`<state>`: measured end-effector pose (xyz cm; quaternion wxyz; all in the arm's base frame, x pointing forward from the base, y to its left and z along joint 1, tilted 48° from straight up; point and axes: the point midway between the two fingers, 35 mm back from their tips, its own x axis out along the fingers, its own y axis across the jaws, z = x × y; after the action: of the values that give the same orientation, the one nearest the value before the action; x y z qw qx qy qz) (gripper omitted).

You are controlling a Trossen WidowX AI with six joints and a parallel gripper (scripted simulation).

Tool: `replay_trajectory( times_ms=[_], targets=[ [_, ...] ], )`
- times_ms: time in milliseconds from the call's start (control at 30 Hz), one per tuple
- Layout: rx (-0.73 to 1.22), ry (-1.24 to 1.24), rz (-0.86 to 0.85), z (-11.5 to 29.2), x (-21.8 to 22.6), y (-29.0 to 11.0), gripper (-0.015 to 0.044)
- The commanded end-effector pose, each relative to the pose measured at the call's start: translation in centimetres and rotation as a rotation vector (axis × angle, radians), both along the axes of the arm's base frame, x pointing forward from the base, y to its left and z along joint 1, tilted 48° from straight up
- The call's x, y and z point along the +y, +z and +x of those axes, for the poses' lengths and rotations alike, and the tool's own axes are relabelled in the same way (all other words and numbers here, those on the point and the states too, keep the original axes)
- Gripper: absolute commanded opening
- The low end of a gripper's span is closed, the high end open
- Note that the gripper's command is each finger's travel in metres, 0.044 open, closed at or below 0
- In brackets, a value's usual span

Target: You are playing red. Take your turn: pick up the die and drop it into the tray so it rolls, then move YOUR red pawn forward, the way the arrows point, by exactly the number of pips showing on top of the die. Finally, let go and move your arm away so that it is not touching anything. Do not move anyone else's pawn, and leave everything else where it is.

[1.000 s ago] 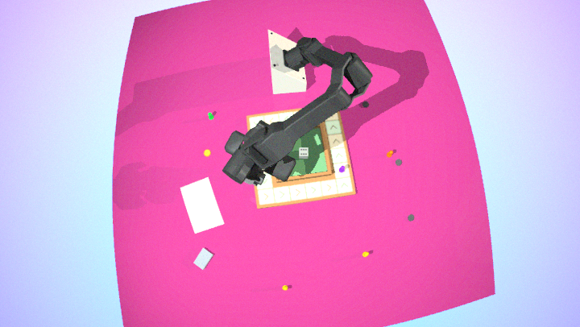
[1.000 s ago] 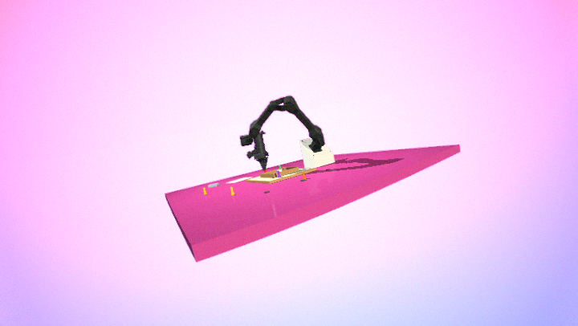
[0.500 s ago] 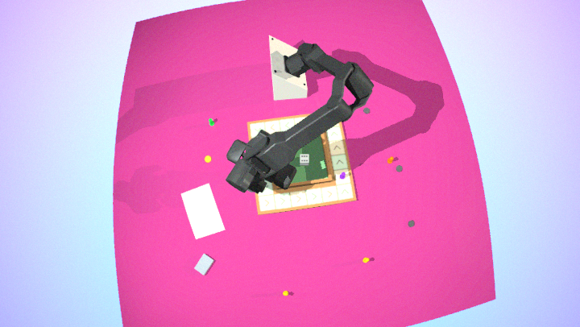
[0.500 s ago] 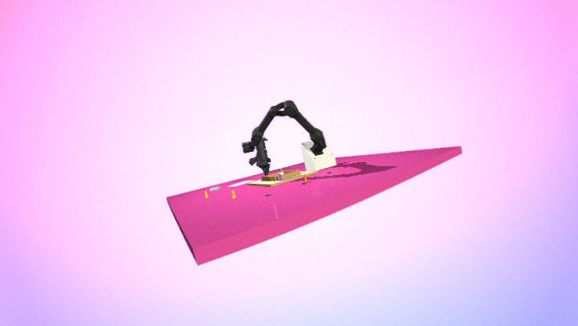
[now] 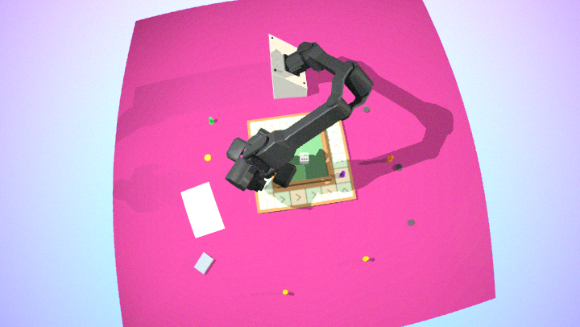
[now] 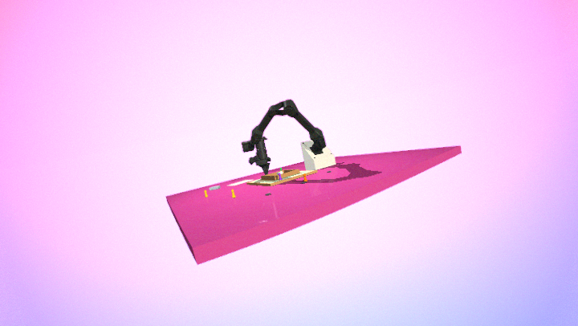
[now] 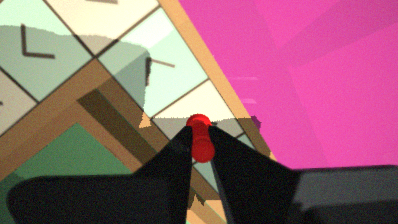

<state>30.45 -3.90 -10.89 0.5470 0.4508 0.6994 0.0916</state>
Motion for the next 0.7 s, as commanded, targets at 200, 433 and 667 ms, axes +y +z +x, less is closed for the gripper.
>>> replay_trajectory(
  times_ms=[200, 433, 667],
  targets=[
    [-0.003, -0.003, -0.007, 0.5, -4.5, 3.9, 0.0],
    [-0.002, -0.002, -0.005, -0.1, -8.2, 7.9, 0.0],
    [-0.002, -0.001, -0.005, -0.2, -8.8, 8.9, 0.0]
  ],
)
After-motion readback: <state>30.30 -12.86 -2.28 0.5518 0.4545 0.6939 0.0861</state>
